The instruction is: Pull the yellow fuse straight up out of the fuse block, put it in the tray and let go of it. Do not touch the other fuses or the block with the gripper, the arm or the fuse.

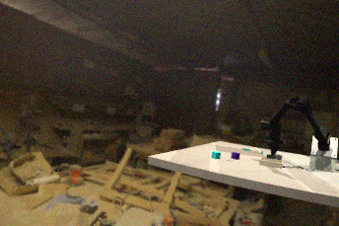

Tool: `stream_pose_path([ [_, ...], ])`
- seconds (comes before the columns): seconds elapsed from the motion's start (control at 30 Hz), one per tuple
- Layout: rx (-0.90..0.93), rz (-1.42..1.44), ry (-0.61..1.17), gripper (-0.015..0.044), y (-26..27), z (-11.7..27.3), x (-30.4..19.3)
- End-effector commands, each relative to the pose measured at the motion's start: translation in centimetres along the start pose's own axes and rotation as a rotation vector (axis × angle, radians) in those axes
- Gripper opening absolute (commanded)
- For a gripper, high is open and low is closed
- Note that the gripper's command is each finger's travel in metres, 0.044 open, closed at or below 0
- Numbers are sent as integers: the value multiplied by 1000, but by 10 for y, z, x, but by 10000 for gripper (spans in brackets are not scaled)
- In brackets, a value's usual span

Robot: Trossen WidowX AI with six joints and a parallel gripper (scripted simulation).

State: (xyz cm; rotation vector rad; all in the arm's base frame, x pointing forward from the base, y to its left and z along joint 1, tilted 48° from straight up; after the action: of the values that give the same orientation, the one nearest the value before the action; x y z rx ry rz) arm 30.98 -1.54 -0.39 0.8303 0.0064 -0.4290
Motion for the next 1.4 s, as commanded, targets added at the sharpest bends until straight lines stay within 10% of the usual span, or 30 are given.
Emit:
stream_pose_path([
  [0.0, -1, 4, -3, 0, 0, 3, 1],
  [1.37, 0, 1, -2, 0, 0, 23, 1],
])
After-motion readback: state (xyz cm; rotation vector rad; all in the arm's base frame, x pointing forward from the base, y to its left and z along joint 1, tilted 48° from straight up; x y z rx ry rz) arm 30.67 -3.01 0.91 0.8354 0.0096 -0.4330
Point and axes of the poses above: the point midway between the two fingers, 35 mm back from their tips, its own z axis back along the fingers, its own y axis across the jaws, x = y × z, the point moved 3 cm from there along z, back along the fingers, and after that the axes turned 12 degrees about z, right-handed, at the moved point
